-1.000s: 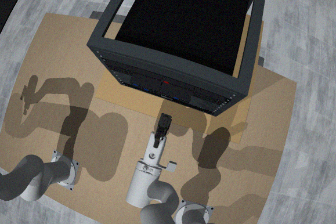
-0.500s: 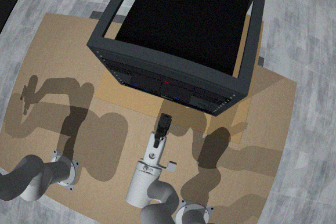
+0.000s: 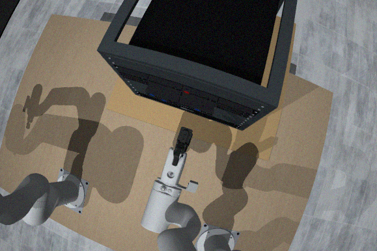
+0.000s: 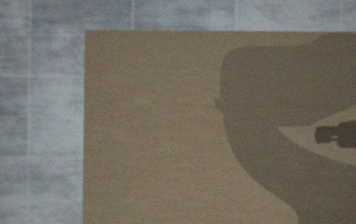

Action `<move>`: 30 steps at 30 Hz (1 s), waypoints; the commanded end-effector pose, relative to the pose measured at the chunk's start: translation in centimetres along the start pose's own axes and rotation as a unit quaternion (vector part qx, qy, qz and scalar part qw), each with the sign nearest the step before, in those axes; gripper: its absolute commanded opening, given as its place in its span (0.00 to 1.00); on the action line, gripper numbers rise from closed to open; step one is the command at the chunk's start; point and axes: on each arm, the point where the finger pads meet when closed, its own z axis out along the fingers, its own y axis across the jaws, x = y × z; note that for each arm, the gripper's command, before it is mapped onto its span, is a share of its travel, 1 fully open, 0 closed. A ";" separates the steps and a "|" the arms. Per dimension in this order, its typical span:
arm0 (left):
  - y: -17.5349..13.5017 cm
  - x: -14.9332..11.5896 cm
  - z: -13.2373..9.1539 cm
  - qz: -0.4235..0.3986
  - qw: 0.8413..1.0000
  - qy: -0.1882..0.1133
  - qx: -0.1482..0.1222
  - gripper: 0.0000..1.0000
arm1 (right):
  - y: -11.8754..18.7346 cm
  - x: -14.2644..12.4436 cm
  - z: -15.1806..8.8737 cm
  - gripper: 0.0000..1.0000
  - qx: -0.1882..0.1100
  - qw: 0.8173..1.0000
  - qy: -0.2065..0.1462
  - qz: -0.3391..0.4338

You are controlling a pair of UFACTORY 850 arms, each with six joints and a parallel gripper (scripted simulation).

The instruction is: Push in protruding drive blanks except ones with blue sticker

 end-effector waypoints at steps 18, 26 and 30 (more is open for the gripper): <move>0.0 0.0 -0.1 0.000 1.000 0.001 0.000 1.00 | -0.1 0.0 0.0 1.00 0.001 1.000 0.000 0.001; 0.0 0.0 -0.1 0.000 1.000 0.001 0.000 1.00 | -0.1 0.0 0.0 1.00 0.001 1.000 0.000 0.001; 0.0 0.0 -0.1 0.000 1.000 0.001 0.000 1.00 | -0.1 0.0 0.0 1.00 0.001 1.000 0.000 0.001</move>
